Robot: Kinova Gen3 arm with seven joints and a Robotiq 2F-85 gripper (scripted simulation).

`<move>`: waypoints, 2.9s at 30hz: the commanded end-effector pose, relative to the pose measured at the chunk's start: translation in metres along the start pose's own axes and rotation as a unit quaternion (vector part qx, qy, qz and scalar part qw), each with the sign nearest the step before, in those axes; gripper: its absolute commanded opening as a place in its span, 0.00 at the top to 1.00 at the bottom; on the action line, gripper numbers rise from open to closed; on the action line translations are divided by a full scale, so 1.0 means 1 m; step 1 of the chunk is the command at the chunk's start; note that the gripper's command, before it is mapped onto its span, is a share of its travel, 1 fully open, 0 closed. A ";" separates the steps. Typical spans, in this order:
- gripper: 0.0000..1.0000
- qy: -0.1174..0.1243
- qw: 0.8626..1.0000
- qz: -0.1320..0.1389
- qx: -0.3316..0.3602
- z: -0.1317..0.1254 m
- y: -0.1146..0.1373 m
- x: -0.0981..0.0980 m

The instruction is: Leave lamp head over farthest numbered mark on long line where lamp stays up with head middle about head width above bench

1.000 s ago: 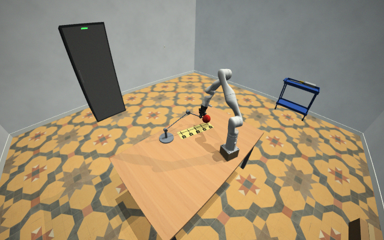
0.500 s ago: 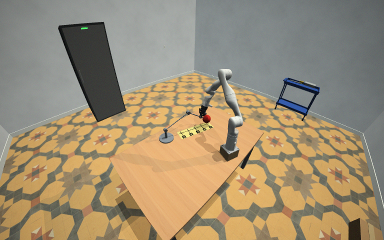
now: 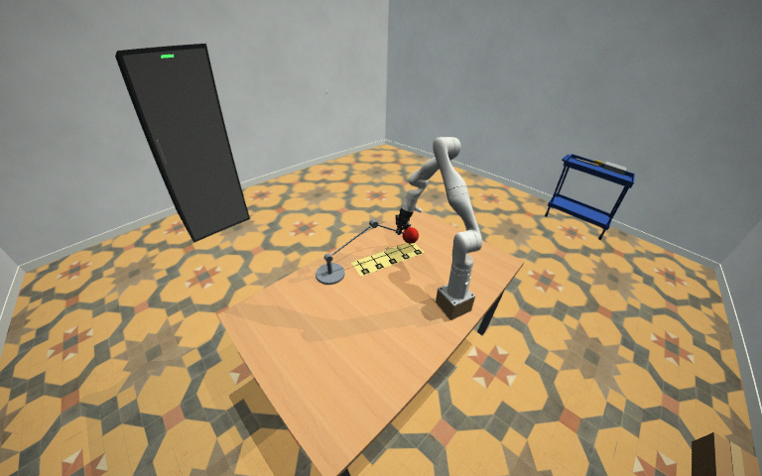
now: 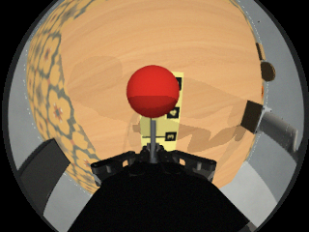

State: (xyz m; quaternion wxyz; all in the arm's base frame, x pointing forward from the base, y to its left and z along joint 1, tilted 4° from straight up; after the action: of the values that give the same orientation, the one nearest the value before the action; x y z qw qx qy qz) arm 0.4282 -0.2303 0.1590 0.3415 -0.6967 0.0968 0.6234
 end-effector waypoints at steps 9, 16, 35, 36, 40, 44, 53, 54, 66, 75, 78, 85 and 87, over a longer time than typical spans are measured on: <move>1.00 0.008 1.000 0.006 0.003 -0.006 0.013 -0.006; 1.00 0.008 1.000 0.006 0.003 -0.006 0.012 -0.006; 1.00 0.008 1.000 0.006 0.003 -0.005 0.012 -0.006; 1.00 0.008 1.000 0.006 0.003 -0.005 0.012 -0.006; 1.00 0.008 1.000 0.006 0.003 -0.005 0.012 -0.006; 1.00 0.008 1.000 0.006 0.003 -0.005 0.012 -0.006; 1.00 0.008 1.000 0.006 0.003 -0.005 0.012 -0.006; 1.00 0.008 1.000 0.006 0.003 -0.005 0.012 -0.006; 1.00 0.008 1.000 0.006 0.003 -0.010 0.020 -0.017; 1.00 0.008 1.000 0.006 0.003 -0.012 0.024 -0.020; 1.00 0.008 1.000 0.006 0.003 -0.012 0.025 -0.019; 1.00 0.008 1.000 0.006 0.003 -0.013 0.029 -0.016; 1.00 0.008 1.000 0.006 0.003 -0.013 0.030 -0.015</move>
State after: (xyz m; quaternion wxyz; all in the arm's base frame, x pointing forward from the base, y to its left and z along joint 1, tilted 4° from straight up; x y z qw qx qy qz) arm 0.4250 -0.2436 0.1642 0.3452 -0.6948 0.0895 0.6246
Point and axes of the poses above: the point where the finger pads meet when closed, its own x axis out along the fingers, its own z axis across the jaws, y = z × x, the point moved 8 cm from there along -x, back along the fingers, and after that the axes turned 11 degrees about x, right-handed, at the moved point
